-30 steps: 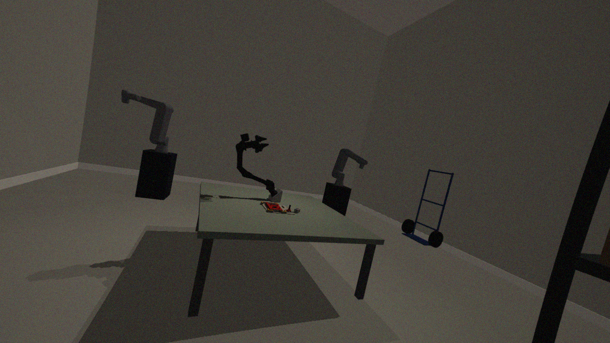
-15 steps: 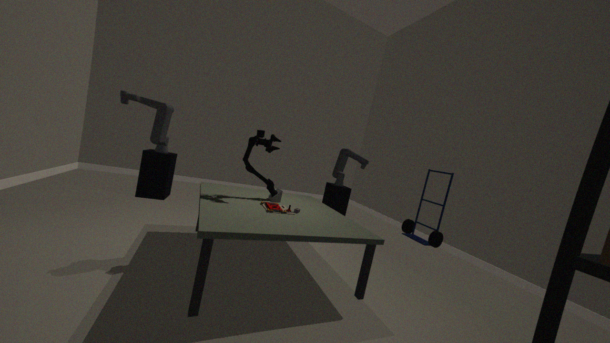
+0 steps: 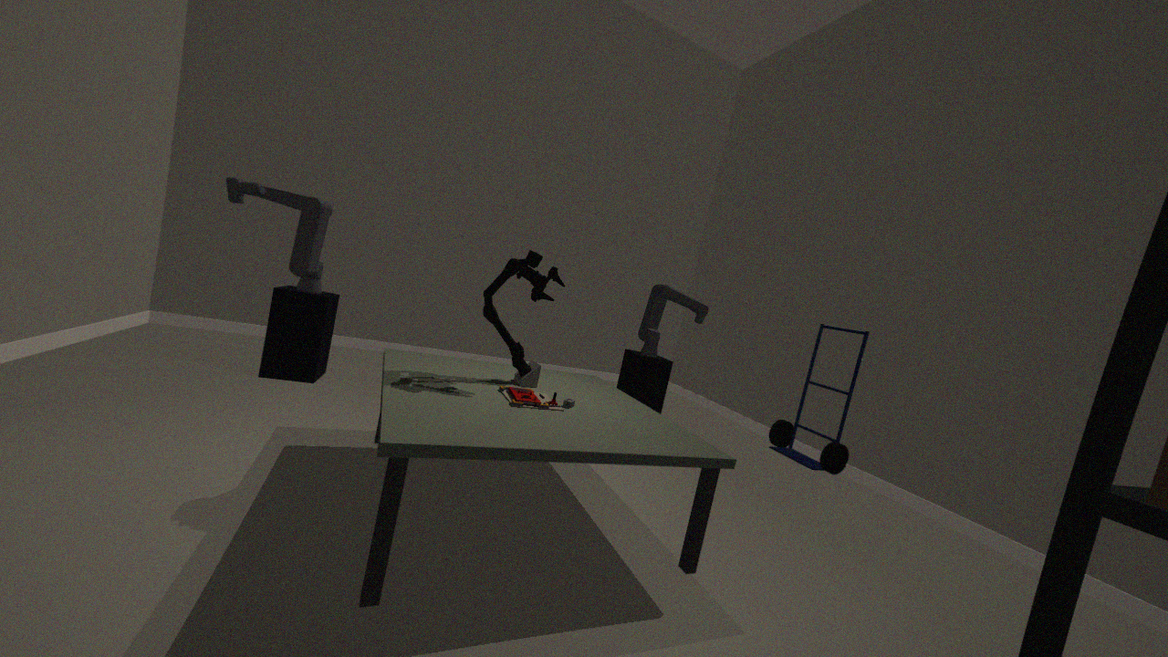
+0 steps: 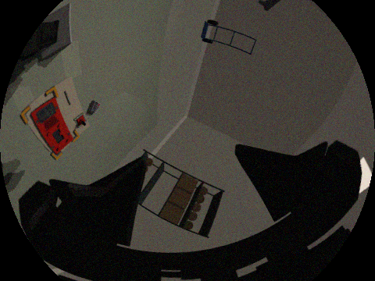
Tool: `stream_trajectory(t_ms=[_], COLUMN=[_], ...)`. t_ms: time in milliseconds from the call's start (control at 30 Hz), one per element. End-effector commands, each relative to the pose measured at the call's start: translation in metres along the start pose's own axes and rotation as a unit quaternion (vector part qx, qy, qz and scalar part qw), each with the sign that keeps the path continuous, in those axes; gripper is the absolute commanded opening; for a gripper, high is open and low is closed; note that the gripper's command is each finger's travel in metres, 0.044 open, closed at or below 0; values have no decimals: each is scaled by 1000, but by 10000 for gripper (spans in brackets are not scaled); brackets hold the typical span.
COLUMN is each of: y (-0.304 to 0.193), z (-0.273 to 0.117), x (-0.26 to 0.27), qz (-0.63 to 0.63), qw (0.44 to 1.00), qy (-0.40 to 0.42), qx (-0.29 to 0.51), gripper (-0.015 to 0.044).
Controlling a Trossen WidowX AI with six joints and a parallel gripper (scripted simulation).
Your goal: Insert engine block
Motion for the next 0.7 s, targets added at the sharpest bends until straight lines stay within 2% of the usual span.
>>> stream_trajectory(t_ms=[0, 333, 667], y=[-2, -4, 6], z=[33, 111, 182], x=[10, 46, 97], qz=[35, 123, 206], qw=[998, 975, 928], qy=[53, 175, 294], qx=[-20, -64, -103], gripper=[440, 440, 440])
Point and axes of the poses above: the point midway between the two fingers, 35 mm back from their tips, its own z axis out along the fingers, its own x axis across the jaws, y = z × x, the point moved 2 cm from there along -z, back along the fingers, and after that the axes turned 12 degrees about -z, right-handed, at the moved point
